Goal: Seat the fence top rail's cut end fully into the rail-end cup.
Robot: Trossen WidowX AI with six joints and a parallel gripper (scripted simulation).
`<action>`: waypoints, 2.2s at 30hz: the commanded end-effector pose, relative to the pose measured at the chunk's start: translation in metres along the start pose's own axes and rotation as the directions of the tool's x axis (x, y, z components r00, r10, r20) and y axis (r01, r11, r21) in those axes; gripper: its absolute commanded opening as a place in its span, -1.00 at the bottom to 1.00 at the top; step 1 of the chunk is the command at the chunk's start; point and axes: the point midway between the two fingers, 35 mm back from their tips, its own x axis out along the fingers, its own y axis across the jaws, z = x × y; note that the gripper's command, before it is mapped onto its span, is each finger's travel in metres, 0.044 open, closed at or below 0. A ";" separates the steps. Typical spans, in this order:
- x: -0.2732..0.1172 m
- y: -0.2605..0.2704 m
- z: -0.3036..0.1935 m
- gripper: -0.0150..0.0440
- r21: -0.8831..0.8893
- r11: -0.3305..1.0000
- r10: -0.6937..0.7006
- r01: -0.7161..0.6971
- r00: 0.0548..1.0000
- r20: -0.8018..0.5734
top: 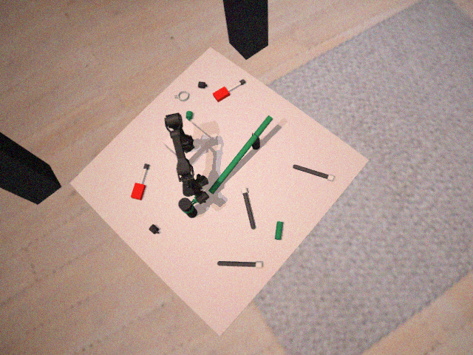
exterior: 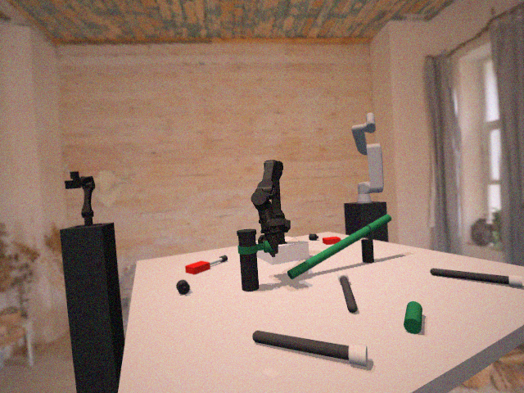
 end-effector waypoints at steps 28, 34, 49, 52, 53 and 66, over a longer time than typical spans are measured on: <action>-0.010 0.015 -0.002 -0.49 -0.155 0.988 0.009 0.004 0.996 0.086; -0.009 0.014 -0.002 -0.49 -0.137 0.991 0.008 0.003 0.997 0.076; -0.008 0.013 -0.001 -0.49 -0.135 0.991 0.006 0.004 0.997 0.075; -0.008 0.013 -0.001 -0.31 -0.135 0.991 0.006 0.004 0.997 0.075; -0.008 0.013 -0.001 -0.22 -0.135 0.991 0.006 0.004 0.997 0.075; -0.021 0.006 0.013 0.93 -0.134 0.991 0.007 0.003 0.997 0.076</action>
